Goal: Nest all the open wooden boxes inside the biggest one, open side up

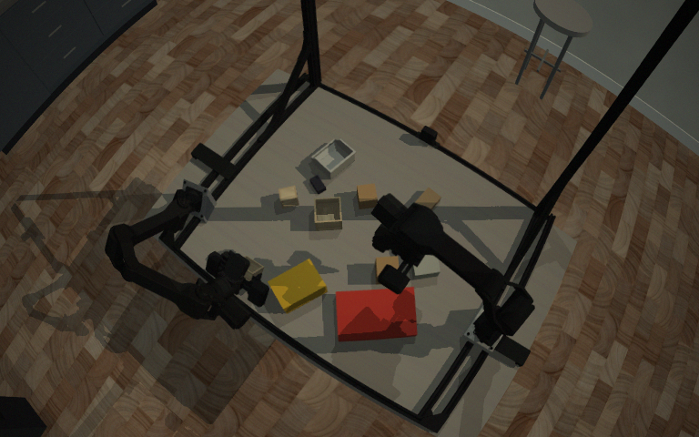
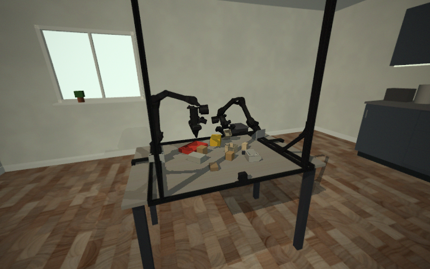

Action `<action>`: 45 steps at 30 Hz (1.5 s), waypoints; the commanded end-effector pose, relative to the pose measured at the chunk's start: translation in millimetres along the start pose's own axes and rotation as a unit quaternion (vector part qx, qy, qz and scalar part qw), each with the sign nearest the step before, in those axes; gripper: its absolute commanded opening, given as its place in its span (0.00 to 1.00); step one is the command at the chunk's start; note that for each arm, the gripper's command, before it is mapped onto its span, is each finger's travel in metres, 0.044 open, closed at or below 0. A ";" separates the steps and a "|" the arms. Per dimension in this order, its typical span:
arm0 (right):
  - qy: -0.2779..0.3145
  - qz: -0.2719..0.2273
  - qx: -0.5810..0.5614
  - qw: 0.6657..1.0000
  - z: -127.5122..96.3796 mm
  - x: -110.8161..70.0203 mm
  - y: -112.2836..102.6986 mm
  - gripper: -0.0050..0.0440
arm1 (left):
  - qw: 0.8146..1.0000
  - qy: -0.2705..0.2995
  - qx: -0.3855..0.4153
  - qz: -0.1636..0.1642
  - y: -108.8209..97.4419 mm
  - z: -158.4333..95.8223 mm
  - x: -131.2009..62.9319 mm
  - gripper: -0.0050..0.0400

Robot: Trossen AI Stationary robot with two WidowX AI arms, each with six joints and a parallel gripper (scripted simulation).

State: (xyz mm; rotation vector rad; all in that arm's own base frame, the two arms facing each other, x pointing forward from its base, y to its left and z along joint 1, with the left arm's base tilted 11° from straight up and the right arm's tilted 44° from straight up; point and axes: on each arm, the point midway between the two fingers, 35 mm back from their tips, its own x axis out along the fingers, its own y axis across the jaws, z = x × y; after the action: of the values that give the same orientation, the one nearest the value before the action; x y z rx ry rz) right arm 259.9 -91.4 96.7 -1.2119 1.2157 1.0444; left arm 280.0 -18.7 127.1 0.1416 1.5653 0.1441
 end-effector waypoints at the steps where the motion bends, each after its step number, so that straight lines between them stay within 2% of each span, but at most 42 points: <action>1: -0.007 0.002 0.000 1.000 0.3 0.5 -0.1 0.20 | 1.000 0.000 0.001 0.001 0.6 -0.1 0.3 1.00; 14: -0.007 0.002 0.000 1.000 0.3 0.5 -0.1 0.84 | 1.000 0.000 0.001 0.001 0.6 -0.1 0.3 1.00; 16: -0.007 0.002 0.000 1.000 0.3 0.5 -0.1 0.84 | 1.000 0.000 0.001 0.001 0.6 -0.1 0.3 1.00; 18: -0.007 0.002 0.000 1.000 0.3 0.5 -0.1 0.92 | 1.000 0.000 0.001 0.001 0.6 -0.1 0.3 1.00; 34: -0.001 0.005 0.000 1.000 0.6 0.3 0.4 0.92 | 1.000 0.000 0.001 0.001 0.6 -0.1 0.3 1.00; 36: 0.050 0.028 0.005 0.998 2.1 -2.3 4.1 0.92 | 1.000 0.000 0.001 0.001 0.6 -0.1 0.3 1.00; 39: 0.173 0.049 0.009 0.984 4.2 -15.4 8.0 0.92 | 1.000 0.000 0.001 0.001 0.6 -0.1 0.3 1.00; 45: 0.347 0.007 0.000 0.938 10.7 -49.4 0.4 0.92 | 1.000 0.000 0.001 0.001 0.6 -0.1 0.3 1.00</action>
State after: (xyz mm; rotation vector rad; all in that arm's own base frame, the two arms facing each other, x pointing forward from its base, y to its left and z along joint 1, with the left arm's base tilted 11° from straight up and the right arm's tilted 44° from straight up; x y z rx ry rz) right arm 250.7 -80.9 125.4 -1.4834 1.6665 0.7965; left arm 280.1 -18.2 127.1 0.1403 1.5652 0.1454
